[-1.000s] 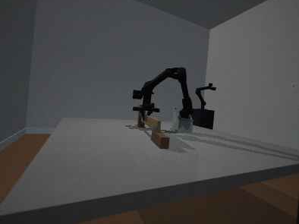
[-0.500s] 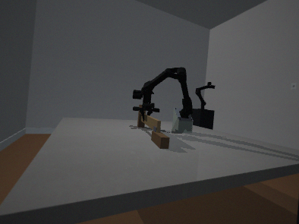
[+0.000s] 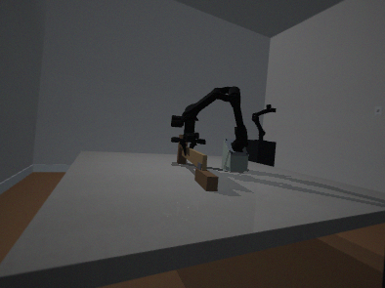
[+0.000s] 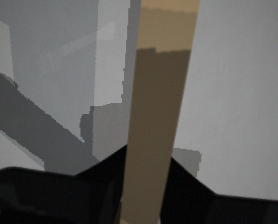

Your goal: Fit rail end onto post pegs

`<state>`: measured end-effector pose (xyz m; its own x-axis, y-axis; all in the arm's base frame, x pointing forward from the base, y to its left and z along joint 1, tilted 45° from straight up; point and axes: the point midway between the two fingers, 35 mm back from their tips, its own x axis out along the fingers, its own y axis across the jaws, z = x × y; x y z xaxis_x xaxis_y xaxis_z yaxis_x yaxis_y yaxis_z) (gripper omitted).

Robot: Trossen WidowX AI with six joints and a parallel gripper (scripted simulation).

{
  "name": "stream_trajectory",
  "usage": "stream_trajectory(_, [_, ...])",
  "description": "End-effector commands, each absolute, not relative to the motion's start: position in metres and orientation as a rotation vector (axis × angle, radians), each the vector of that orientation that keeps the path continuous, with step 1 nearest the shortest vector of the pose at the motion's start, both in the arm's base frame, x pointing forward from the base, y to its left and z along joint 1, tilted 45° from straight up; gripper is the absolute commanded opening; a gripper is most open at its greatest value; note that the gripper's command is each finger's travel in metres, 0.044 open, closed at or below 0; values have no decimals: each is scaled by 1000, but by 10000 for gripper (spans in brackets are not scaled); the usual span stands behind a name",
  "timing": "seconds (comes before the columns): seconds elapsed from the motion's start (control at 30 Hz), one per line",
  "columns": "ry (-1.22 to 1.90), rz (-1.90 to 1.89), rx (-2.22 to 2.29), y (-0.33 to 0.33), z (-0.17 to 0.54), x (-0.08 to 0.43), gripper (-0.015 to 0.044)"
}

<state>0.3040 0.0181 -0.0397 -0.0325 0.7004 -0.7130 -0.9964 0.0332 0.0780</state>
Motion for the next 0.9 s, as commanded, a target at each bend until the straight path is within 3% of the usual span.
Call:
stream_trajectory(0.0, [687,1473,-551,18,-39,305,0])
stream_trajectory(0.87, [687,1473,-551,18,-41,304,0])
